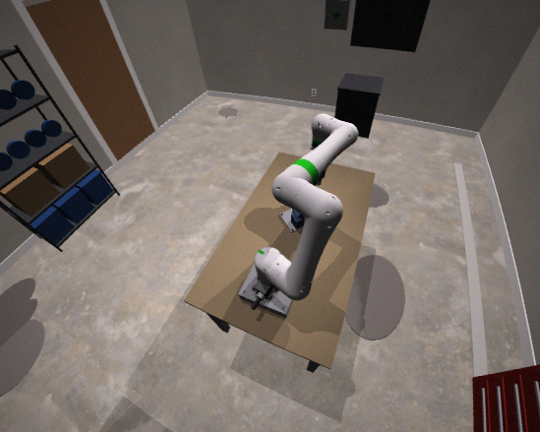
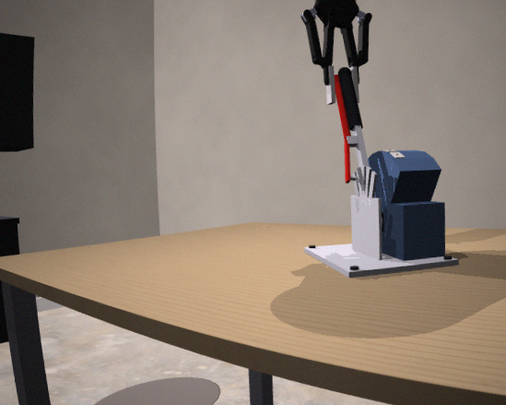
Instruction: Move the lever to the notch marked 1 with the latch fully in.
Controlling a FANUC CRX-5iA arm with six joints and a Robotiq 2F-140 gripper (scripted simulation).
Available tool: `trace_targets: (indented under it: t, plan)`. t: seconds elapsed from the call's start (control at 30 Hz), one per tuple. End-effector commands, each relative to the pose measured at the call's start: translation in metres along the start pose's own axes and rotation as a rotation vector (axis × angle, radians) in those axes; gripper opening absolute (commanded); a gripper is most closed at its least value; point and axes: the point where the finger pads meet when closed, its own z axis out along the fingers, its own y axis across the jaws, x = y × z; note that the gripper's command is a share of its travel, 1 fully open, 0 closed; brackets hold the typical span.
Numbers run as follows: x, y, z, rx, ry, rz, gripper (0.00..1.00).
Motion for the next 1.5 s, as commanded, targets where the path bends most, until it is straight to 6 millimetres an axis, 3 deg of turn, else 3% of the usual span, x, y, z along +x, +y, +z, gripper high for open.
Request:
trace_targets:
  t: [0.0, 1.17, 1.2, 1.47]
  plan:
    - [0.0009, -0.0002, 0.001, 0.0, -0.001, 0.0, 0.0]
    - [0.002, -0.0002, 0.0015, 0.0, -0.001, 0.0, 0.0]
    - [0.002, -0.0002, 0.0015, 0.0, -0.001, 0.0, 0.57]
    - [0.002, -0.0002, 0.0015, 0.0, -0.001, 0.0, 0.57]
